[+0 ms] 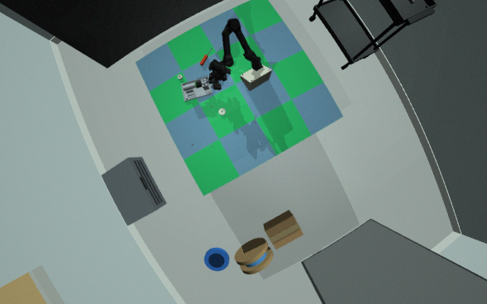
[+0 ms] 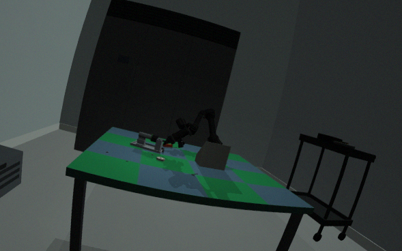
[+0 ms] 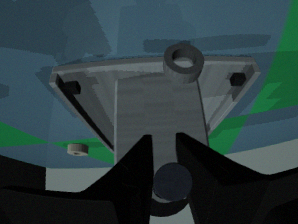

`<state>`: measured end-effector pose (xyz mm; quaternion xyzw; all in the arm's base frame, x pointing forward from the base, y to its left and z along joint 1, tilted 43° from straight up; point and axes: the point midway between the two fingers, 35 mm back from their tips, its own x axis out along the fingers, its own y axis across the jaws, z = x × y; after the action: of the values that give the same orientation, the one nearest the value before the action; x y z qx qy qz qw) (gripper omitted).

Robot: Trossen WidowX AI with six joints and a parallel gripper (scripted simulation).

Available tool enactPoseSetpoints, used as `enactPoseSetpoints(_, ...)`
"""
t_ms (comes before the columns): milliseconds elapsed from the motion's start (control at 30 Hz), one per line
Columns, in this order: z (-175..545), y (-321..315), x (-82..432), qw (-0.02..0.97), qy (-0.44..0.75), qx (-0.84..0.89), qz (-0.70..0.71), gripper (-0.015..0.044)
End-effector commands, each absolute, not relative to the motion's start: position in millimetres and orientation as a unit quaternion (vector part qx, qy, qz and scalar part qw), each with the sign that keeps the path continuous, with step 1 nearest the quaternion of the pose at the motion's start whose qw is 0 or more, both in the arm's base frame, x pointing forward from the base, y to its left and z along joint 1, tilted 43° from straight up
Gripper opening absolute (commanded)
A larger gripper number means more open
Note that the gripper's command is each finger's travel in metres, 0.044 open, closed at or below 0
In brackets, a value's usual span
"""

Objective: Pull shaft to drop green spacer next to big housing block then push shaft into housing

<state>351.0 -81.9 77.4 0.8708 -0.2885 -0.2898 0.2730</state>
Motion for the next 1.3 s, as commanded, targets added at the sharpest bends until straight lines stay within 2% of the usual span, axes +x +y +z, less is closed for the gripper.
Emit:
enactPoseSetpoints(0, 76.7, -81.0, 346.4, 0.272, -0.288, 0.871, -0.290, 0.0000)
enactPoseSetpoints(1267, 75.3, -79.6, 341.2, 0.272, -0.288, 0.871, -0.290, 0.0000)
